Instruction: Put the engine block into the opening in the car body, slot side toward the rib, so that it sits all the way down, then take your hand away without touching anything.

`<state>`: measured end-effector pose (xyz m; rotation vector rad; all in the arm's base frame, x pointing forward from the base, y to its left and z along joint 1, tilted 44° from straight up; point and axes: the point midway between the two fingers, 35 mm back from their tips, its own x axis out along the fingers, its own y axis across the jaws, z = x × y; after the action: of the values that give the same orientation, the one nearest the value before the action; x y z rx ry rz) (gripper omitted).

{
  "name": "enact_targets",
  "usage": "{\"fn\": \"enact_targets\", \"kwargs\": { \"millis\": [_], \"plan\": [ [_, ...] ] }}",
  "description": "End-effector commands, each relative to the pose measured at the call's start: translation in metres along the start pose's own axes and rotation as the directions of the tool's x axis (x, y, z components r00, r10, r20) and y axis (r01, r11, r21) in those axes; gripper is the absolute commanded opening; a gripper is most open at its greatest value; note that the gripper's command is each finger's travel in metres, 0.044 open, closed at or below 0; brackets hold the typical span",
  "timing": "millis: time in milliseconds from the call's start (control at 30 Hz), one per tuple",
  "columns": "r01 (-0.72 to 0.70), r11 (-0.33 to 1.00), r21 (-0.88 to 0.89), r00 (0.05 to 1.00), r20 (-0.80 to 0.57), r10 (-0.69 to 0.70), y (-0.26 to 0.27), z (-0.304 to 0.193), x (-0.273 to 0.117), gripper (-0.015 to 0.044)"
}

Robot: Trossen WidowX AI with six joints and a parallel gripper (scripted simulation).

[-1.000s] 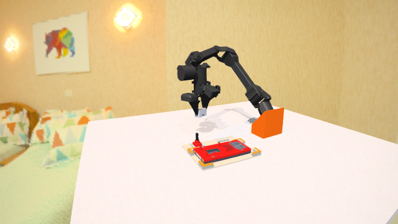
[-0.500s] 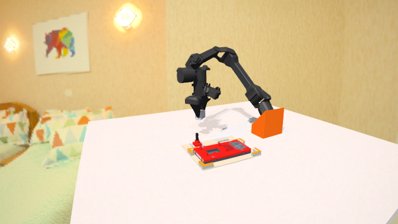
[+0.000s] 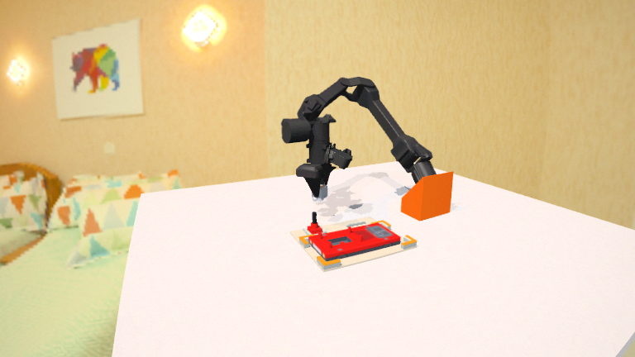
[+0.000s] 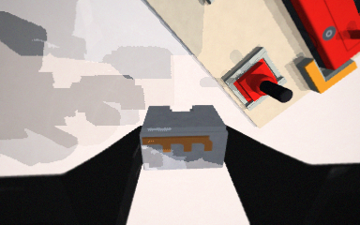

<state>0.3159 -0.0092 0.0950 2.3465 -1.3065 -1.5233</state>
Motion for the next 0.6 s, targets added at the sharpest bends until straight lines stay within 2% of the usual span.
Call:
{"fn": "enact_targets", "kwargs": {
  "millis": [0, 567],
  "plan": [
    [-0.006, 1.000, -0.008, 1.000, -0.002, 0.006, 0.001, 0.001, 0.008, 0.0000],
    [-0.007, 1.000, -0.008, 1.000, -0.003, 0.007, 0.001, 0.001, 0.040, 0.0000]
  ]
}}
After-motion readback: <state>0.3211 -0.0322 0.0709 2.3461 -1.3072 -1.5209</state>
